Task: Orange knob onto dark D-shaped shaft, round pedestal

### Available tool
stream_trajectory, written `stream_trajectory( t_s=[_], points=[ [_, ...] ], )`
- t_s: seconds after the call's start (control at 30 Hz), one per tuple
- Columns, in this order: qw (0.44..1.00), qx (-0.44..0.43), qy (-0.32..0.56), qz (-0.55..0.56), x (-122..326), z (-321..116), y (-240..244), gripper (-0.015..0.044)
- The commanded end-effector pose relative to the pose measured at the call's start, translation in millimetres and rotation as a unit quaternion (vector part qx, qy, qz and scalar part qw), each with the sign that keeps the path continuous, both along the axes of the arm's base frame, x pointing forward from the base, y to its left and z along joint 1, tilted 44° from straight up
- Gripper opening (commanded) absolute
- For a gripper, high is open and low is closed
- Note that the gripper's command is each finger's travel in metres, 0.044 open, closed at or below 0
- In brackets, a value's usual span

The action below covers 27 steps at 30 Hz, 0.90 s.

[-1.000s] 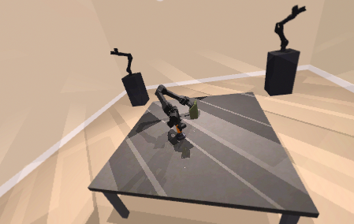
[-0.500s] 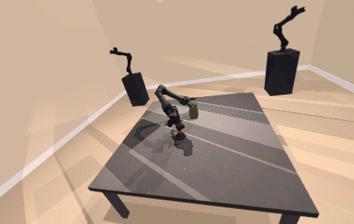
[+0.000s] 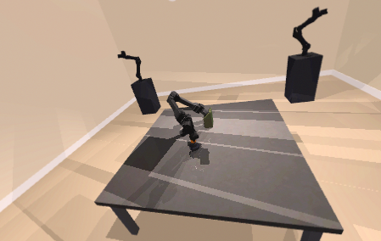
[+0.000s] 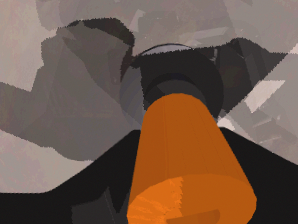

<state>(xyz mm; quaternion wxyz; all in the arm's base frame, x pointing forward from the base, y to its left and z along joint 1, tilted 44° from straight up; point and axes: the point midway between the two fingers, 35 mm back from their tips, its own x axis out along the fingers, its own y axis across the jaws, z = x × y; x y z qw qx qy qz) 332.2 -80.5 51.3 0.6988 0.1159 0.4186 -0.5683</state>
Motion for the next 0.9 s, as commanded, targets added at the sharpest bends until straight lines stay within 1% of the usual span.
stream_trajectory(
  t_s=[0.0, 0.47, 0.57, 0.7, 0.87],
  points=[
    [1.000, -0.001, -0.002, 0.001, 0.4, -0.7, -1.0, 0.0000],
    [1.000, -0.001, -0.002, 0.001, 0.8, 5.0, 0.4, 0.0000],
    [1.000, -0.001, -0.020, -0.018, 1.0, 5.3, 0.3, 0.0000],
    [0.995, 0.000, -0.071, -0.070, 2.6, 5.5, 0.4, 0.0000],
    [0.994, 0.000, -0.075, -0.074, 2.7, 3.6, -0.2, 0.0000]
  ],
)
